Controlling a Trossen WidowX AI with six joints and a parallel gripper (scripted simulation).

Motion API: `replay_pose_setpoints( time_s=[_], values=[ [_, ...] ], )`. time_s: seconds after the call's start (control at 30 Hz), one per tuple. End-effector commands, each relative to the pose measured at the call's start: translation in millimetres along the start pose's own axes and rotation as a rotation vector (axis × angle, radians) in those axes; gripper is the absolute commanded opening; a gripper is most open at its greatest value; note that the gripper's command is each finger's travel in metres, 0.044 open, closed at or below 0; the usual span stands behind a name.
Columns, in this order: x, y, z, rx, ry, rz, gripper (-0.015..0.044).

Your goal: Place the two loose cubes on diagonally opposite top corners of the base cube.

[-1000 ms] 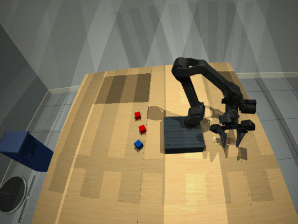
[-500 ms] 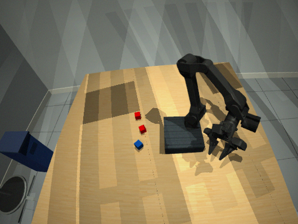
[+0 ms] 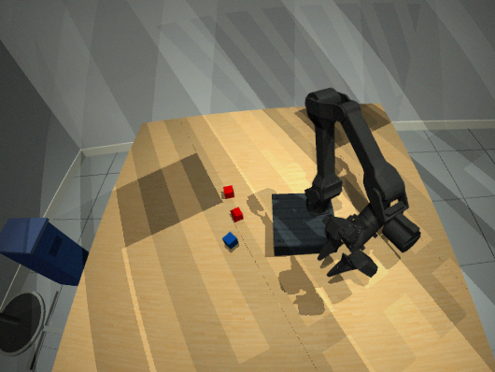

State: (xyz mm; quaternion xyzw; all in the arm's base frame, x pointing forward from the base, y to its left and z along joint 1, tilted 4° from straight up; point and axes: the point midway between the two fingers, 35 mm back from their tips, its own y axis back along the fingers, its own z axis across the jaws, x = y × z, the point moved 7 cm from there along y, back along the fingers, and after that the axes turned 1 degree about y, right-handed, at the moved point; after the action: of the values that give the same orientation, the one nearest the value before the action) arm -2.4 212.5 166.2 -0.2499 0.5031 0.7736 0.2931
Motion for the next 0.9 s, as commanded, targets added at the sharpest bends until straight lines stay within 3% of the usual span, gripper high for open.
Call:
replay_pose_setpoints(
  time_s=[0.0, 0.87],
  values=[
    [-12.6, -14.3, 2.1, 0.089, -0.019, 0.009, 0.0265],
    [-112.3, -102.4, -38.6, 0.6, -0.274, 0.133, 0.0265]
  ],
)
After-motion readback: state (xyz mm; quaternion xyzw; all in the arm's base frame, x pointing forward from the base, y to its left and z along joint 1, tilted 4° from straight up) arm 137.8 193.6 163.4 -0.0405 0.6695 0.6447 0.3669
